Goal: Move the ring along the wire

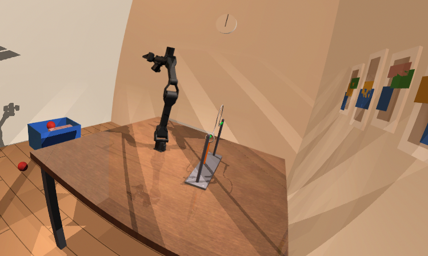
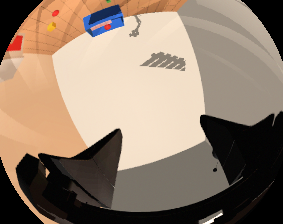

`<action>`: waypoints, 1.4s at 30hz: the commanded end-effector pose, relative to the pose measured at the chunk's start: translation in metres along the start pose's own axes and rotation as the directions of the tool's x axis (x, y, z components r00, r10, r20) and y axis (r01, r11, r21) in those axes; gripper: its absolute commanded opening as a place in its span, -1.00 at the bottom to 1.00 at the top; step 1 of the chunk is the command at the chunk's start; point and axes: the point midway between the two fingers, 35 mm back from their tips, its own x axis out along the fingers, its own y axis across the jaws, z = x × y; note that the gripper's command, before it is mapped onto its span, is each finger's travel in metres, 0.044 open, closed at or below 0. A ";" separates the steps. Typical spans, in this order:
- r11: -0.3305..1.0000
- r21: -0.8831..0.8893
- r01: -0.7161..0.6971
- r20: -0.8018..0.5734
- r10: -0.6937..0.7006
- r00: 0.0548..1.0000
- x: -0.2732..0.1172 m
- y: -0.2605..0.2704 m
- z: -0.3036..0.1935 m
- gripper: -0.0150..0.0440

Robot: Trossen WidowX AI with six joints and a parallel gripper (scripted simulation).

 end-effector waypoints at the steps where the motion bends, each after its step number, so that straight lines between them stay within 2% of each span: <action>1: 1.000 0.004 -0.001 0.001 0.001 1.000 0.000 0.001 0.000 0.78; 9: 0.987 0.139 -0.077 0.024 0.075 0.997 0.006 0.034 0.011 0.06; 17: 0.938 0.228 -0.261 -0.020 0.273 0.962 -0.032 0.096 0.008 0.05; 25: 0.833 0.328 -0.446 -0.071 0.492 0.868 -0.093 0.156 0.005 0.05; 33: 0.691 0.427 -0.583 -0.119 0.682 0.721 -0.170 0.200 0.005 0.05; 42: 0.509 0.536 -0.673 -0.168 0.846 0.507 -0.269 0.224 0.008 0.05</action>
